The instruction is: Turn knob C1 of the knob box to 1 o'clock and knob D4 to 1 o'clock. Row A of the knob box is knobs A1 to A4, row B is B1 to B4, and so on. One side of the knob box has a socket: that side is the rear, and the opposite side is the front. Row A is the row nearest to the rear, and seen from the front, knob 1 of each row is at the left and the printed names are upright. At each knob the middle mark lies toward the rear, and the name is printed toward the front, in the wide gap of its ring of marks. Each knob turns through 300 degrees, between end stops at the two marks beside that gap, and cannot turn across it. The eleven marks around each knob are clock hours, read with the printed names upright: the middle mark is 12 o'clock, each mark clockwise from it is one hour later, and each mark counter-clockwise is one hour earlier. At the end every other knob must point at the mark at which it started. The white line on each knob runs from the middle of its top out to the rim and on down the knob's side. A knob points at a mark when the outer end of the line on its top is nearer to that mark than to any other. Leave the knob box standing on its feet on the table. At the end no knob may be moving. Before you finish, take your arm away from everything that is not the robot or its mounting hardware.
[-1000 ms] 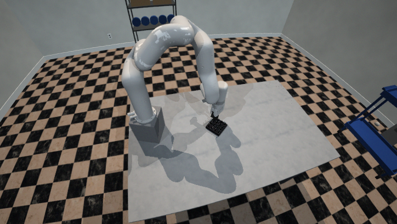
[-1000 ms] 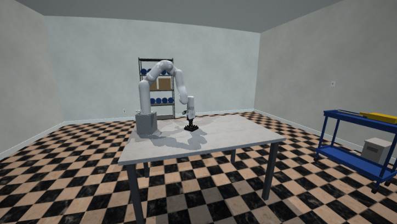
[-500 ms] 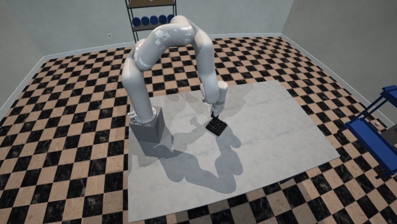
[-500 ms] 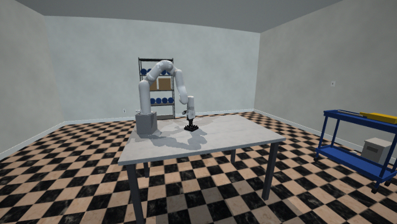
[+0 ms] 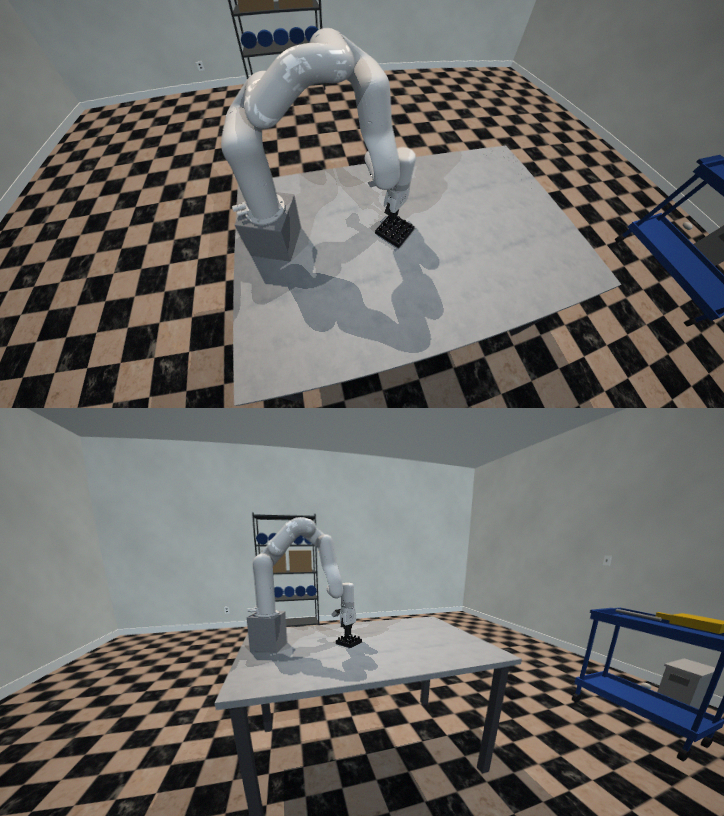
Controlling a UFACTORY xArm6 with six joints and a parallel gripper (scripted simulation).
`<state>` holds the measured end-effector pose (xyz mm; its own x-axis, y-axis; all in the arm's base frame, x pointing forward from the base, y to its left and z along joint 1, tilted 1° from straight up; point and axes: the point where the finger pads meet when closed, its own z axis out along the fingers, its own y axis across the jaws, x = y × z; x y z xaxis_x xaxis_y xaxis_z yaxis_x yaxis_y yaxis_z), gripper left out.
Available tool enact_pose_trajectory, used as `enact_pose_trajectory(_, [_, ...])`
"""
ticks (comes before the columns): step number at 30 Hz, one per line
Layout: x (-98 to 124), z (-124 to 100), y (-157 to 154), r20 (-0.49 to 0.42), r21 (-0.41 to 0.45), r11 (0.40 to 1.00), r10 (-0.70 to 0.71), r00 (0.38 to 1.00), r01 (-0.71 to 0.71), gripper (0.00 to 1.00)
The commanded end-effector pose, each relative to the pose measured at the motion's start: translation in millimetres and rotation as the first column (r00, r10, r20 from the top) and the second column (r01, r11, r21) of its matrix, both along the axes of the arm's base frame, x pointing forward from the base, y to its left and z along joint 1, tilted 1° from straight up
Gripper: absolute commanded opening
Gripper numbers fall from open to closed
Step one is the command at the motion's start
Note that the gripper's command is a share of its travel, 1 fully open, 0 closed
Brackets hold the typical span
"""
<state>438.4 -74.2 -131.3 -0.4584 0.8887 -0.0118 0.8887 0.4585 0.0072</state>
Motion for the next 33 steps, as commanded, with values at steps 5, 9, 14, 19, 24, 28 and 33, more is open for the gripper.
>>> enact_pose_trajectory(5, [1.6,1.1,-0.3,0.003,-0.001,0.999,0.046,0.999,-0.046,0.08])
enact_pose_trajectory(9, [1.6,1.1,-0.3,0.003,-0.002,0.996,0.087,0.996,-0.087,0.08])
enact_pose_trajectory(14, [1.5,1.1,-0.3,0.002,-0.002,0.99,0.14,0.99,-0.14,0.08])
enact_pose_trajectory(19, [1.5,1.1,-0.3,0.002,-0.003,0.979,0.203,0.979,-0.203,0.08])
enact_pose_trajectory(24, [1.5,1.1,-0.3,0.001,-0.004,0.955,0.295,0.955,-0.295,0.08])
enact_pose_trajectory(28, [1.5,1.1,-0.3,0.0,-0.006,0.926,0.377,0.926,-0.377,0.08])
enact_pose_trajectory(33, [1.5,1.1,-0.3,-0.001,-0.006,0.897,0.441,0.897,-0.441,0.08])
